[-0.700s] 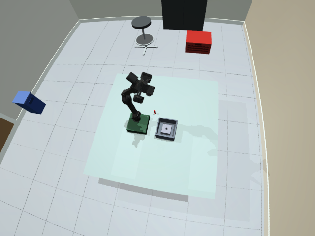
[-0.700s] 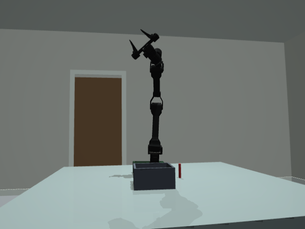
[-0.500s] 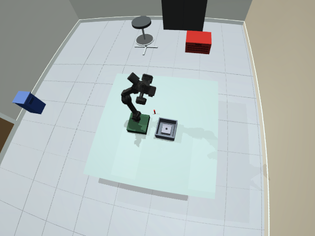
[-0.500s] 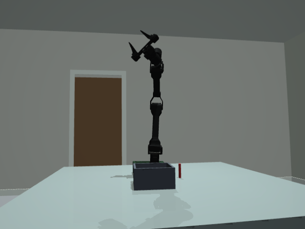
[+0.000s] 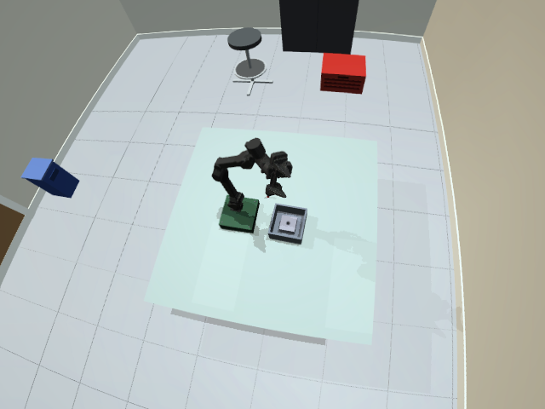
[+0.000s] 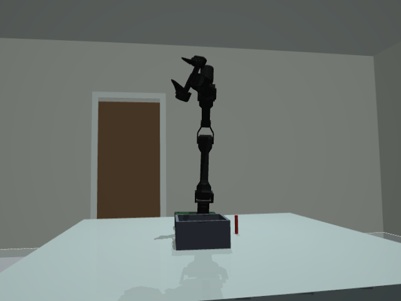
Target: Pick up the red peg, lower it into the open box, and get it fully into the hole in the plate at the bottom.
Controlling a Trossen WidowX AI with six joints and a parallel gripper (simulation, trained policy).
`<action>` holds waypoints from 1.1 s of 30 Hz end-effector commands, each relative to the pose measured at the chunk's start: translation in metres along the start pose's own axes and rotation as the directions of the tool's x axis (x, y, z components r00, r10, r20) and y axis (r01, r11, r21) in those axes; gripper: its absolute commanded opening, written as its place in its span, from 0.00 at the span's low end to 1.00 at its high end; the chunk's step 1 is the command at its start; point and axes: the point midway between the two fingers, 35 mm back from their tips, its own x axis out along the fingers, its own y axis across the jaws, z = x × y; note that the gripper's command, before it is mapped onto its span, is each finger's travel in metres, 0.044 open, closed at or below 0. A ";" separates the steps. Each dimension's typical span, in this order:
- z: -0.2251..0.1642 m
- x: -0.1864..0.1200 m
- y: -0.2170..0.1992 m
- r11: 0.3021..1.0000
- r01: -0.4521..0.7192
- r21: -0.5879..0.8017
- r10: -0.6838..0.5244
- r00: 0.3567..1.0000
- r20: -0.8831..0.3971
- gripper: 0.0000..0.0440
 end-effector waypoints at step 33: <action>0.166 -0.104 0.222 0.361 -0.783 0.506 0.697 0.587 0.412 1.00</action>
